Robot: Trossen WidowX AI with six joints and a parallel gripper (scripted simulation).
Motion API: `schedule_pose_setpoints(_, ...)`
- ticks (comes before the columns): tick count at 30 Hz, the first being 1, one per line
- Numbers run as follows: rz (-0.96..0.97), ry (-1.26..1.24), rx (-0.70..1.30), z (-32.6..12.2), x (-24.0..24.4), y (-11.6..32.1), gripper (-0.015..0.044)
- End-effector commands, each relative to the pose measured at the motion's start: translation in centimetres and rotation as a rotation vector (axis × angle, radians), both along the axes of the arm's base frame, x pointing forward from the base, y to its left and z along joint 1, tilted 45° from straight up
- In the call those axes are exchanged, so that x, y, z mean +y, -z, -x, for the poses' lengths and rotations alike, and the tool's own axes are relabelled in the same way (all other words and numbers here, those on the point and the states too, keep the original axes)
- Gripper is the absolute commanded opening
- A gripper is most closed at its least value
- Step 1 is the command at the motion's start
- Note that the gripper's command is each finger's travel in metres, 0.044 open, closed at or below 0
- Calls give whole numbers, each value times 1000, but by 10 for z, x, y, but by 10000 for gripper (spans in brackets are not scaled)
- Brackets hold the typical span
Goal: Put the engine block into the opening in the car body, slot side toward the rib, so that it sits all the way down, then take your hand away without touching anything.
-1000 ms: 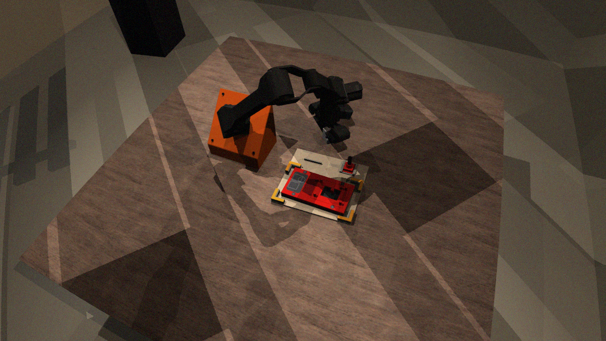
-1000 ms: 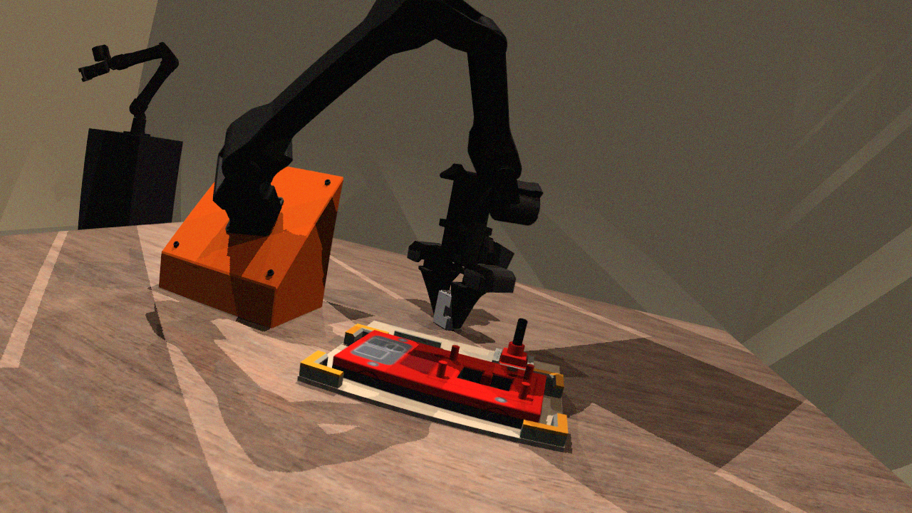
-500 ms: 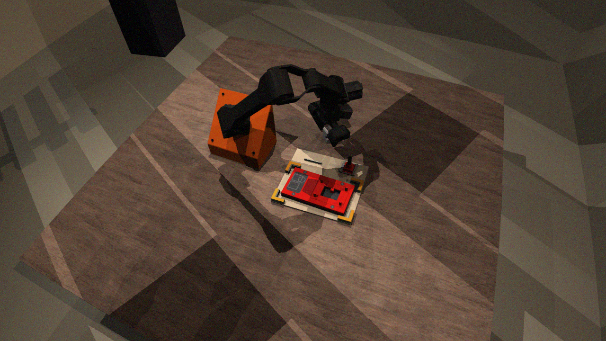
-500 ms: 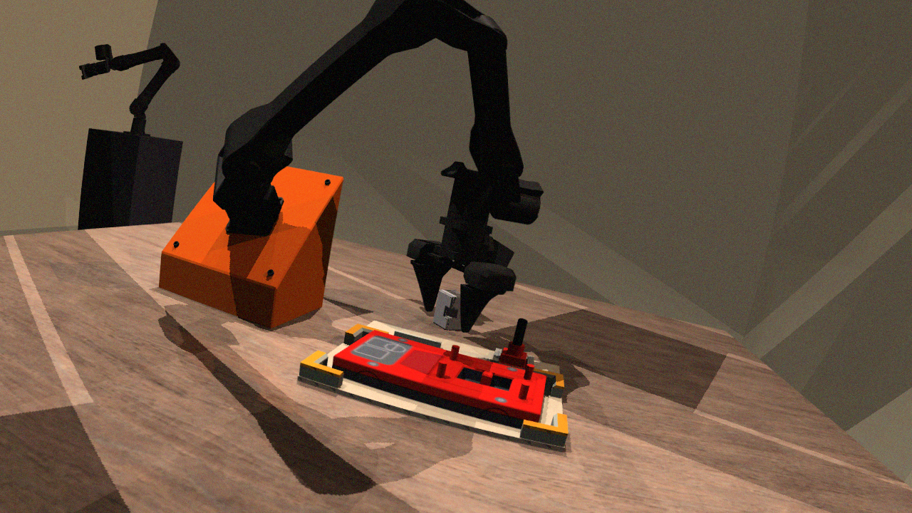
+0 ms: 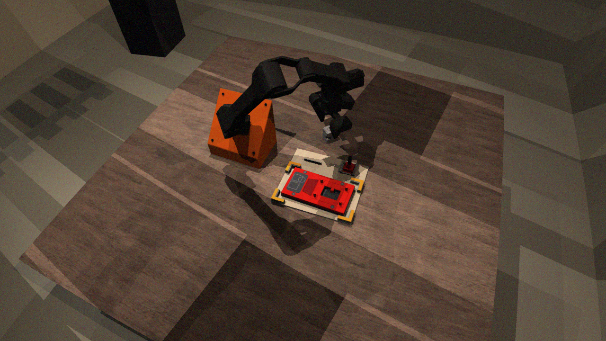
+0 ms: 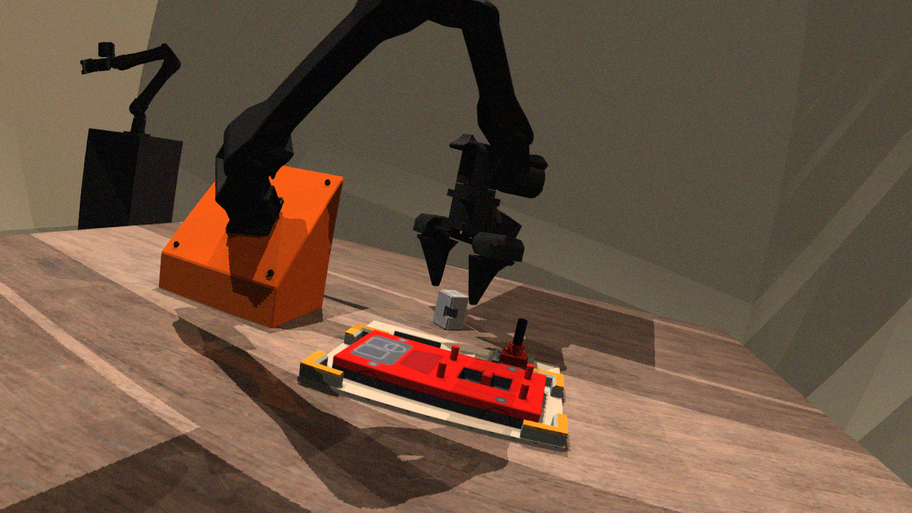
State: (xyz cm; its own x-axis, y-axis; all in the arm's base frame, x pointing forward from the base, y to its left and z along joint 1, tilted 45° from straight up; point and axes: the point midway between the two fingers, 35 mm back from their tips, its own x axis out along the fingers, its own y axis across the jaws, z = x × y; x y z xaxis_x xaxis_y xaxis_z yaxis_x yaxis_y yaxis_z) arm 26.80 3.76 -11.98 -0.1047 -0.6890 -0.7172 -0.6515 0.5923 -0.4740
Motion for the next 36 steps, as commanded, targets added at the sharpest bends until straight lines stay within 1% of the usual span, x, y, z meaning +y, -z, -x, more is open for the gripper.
schedule_pose_setpoints(1, 0, -2, 1, 0, 0, 0, 440)
schedule_pose_setpoints(10, 0, -2, 1, 0, 0, 0, 440)
schedule_pose_setpoints(15, -6, 7, -8, -4, 23, -24, 440)
schedule_pose_setpoints(21, -6, 7, -8, -4, 23, -25, 440)
schedule_pose_setpoints(25, -5, 7, -8, -2, 12, -14, 440)
schedule_pose_setpoints(36, -6, 2, -6, -2, 5, -6, 440)
